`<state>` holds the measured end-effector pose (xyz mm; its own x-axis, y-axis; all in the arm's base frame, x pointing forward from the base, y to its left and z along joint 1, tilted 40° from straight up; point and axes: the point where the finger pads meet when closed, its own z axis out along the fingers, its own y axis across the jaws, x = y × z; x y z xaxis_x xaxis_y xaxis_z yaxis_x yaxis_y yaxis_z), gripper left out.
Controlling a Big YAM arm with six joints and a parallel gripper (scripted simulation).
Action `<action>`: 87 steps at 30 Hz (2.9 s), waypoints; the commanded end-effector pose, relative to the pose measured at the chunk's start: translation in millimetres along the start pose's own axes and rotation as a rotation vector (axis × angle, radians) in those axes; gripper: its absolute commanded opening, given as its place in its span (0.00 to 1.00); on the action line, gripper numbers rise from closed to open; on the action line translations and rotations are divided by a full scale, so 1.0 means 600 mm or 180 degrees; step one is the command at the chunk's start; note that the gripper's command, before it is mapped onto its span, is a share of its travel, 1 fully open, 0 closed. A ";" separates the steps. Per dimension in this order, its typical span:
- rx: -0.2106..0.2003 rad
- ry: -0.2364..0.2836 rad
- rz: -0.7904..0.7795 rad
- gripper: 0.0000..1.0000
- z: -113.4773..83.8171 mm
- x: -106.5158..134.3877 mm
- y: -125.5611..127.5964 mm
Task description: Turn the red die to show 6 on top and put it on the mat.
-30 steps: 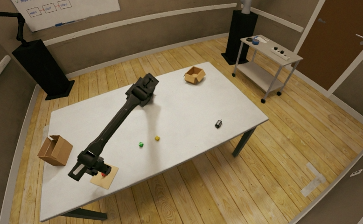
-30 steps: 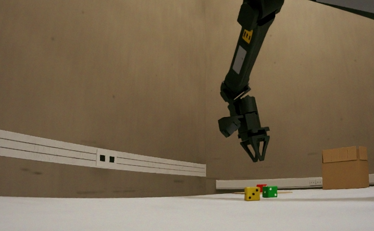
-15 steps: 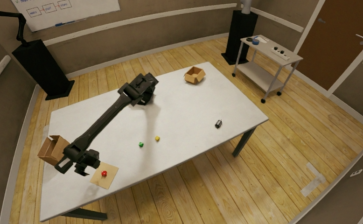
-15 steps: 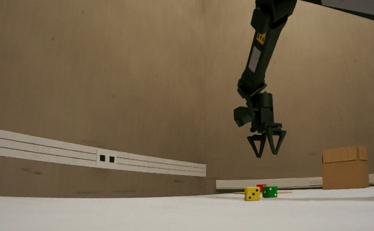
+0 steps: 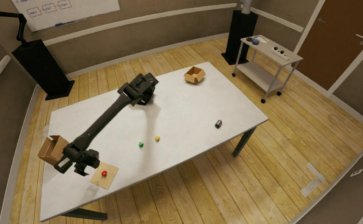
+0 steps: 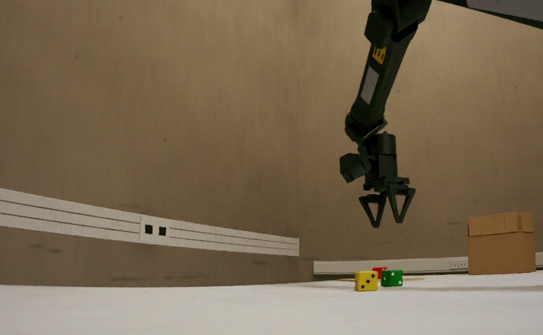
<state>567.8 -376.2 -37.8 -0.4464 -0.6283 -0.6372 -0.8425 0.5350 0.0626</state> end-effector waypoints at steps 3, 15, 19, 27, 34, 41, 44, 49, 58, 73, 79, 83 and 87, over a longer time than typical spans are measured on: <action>0.0171 0.0030 -0.0145 1.00 -0.049 -0.014 -0.030; 0.0171 0.0030 -0.0145 1.00 -0.049 -0.014 -0.030; 0.0171 0.0030 -0.0145 1.00 -0.049 -0.014 -0.030; 0.0171 0.0030 -0.0145 1.00 -0.049 -0.014 -0.030; 0.0174 0.0028 -0.0038 1.00 -0.047 -0.016 -0.031; 0.0199 0.0032 0.0348 1.00 -0.034 -0.041 -0.039; 0.0207 0.0026 0.0748 1.00 -0.034 -0.050 -0.040; 0.0190 0.0014 0.1266 1.00 -0.029 -0.052 -0.034; 0.0106 -0.0002 0.2435 1.00 -0.004 -0.045 -0.015; 0.0105 -0.0030 0.3991 1.00 0.007 -0.050 -0.014; 0.0104 -0.0046 0.4646 1.00 0.011 -0.051 -0.014; 0.0114 -0.0062 0.4855 1.00 0.007 -0.046 -0.014; 0.0100 -0.0065 0.5417 1.00 0.015 -0.053 -0.013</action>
<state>582.7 -361.4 -40.1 -0.8514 0.5224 0.0470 0.4275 0.6392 0.6392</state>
